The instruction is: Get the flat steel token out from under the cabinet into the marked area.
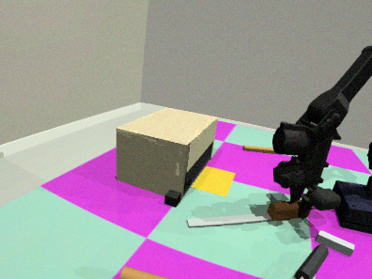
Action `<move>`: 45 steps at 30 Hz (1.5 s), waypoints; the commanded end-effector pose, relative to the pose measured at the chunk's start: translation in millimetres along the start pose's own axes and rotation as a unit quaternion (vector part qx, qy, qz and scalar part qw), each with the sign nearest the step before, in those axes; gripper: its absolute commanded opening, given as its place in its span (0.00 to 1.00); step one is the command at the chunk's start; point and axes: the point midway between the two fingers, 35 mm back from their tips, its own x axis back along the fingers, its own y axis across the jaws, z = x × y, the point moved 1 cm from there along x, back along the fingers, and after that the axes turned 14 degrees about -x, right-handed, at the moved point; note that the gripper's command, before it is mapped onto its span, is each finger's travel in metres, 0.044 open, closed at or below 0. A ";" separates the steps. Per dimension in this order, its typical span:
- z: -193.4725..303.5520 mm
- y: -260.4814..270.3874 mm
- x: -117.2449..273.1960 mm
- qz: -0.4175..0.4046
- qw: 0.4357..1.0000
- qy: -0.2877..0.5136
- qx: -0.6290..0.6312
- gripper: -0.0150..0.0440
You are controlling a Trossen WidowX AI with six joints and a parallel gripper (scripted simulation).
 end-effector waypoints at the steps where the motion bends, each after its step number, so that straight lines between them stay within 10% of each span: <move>1: -0.8 -4.1 0.4 -0.002 1.000 -0.001 0.003 0.25; 45: -1.5 -47.3 0.3 0.000 1.000 -0.001 0.008 0.25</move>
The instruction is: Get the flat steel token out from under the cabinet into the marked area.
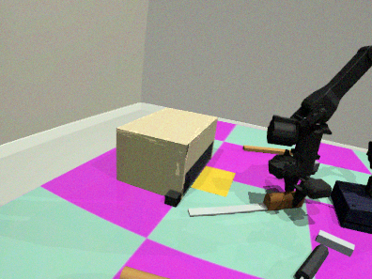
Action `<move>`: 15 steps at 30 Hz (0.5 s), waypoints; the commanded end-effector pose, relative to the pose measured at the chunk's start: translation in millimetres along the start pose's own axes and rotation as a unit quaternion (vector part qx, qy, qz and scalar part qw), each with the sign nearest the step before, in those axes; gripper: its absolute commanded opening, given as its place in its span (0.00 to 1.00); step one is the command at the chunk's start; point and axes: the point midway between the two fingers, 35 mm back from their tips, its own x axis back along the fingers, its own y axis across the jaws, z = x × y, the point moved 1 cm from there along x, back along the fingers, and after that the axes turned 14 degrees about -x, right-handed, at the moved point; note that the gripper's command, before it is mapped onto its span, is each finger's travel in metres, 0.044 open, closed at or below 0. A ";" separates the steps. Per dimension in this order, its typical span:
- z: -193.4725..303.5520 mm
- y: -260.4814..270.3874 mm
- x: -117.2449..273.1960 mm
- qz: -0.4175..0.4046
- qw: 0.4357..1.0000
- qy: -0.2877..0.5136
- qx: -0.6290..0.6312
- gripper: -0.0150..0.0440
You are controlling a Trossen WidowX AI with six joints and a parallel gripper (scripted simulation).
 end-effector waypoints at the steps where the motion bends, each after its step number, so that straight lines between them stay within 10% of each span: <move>1: -0.7 -4.9 0.7 0.000 1.000 -0.002 0.001 0.25; 15: -0.1 -18.7 0.7 0.000 1.000 -0.002 0.001 0.25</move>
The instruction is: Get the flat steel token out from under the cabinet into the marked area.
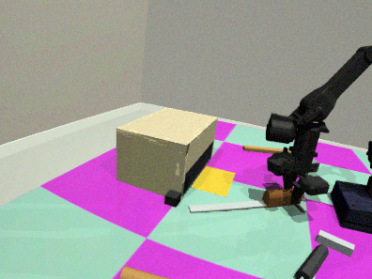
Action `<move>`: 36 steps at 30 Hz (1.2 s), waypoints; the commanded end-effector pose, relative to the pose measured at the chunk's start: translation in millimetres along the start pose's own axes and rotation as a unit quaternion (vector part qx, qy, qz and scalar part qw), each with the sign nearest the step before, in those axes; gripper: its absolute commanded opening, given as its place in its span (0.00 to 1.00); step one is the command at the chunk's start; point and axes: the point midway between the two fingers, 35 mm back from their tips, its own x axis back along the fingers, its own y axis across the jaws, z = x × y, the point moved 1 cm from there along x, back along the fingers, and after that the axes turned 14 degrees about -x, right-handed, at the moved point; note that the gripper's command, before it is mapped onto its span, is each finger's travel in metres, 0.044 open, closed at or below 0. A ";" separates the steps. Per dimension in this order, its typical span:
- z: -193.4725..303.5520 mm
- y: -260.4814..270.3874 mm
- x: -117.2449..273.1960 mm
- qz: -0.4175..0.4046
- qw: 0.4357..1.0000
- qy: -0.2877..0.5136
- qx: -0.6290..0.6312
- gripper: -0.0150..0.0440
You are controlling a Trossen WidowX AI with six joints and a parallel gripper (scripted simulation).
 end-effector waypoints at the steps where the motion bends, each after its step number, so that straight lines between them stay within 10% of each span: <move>1: -0.9 -5.1 0.7 0.000 1.000 -0.002 0.000 0.25; 36: 11.7 -37.4 0.7 0.001 1.000 -0.001 0.000 0.25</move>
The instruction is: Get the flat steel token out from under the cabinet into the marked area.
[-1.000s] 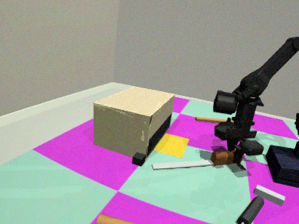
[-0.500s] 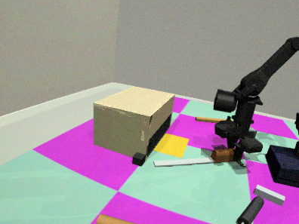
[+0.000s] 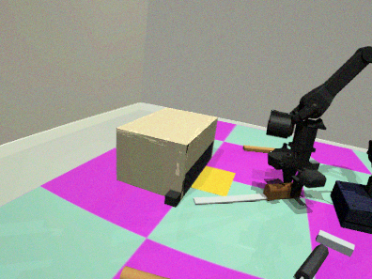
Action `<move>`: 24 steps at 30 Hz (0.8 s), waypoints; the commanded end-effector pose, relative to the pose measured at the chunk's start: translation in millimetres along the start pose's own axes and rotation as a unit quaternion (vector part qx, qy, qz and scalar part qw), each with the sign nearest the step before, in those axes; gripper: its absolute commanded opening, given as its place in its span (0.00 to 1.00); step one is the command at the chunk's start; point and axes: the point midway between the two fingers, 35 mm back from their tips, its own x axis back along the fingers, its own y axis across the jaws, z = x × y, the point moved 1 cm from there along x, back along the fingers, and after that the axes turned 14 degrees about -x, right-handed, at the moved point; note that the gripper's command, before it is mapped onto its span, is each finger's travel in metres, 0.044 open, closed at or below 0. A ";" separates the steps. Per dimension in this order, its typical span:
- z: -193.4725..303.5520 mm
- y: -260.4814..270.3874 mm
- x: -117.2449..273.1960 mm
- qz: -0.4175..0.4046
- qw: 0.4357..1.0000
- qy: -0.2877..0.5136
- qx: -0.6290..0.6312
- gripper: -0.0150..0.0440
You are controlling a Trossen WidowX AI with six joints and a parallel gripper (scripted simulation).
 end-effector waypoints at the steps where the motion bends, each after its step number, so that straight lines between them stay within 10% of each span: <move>1: 1.3 -4.2 0.3 0.000 1.000 -0.002 0.002 0.25; 24: 9.6 -25.1 0.3 0.001 1.000 -0.001 0.002 0.25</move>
